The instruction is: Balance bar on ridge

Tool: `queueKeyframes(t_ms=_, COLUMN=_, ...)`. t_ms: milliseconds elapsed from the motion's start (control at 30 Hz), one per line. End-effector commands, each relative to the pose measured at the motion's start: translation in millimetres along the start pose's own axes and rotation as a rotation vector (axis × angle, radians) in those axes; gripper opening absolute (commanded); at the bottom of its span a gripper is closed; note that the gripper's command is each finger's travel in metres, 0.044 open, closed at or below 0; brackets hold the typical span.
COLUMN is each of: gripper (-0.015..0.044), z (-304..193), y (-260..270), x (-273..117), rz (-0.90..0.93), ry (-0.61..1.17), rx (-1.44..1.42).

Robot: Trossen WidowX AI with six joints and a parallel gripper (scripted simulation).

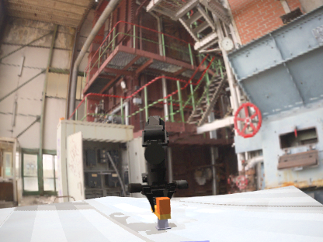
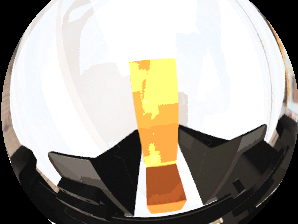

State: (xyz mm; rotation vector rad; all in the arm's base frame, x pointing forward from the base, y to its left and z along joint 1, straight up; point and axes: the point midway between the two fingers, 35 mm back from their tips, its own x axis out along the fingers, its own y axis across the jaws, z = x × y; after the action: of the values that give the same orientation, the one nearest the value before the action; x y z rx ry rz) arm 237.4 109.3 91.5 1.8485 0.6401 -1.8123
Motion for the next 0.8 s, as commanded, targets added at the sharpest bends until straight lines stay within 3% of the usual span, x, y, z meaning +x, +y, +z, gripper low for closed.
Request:
queueKeyframes(t_ms=0, gripper=0.0000, z=-0.8, y=-0.6, x=0.3, rz=-0.004, ry=0.004, rx=0.005)
queueKeyframes(t_ms=767, gripper=0.0000, z=-0.3, y=-0.7, x=2.3, rz=-0.004, ry=0.004, rx=0.005)
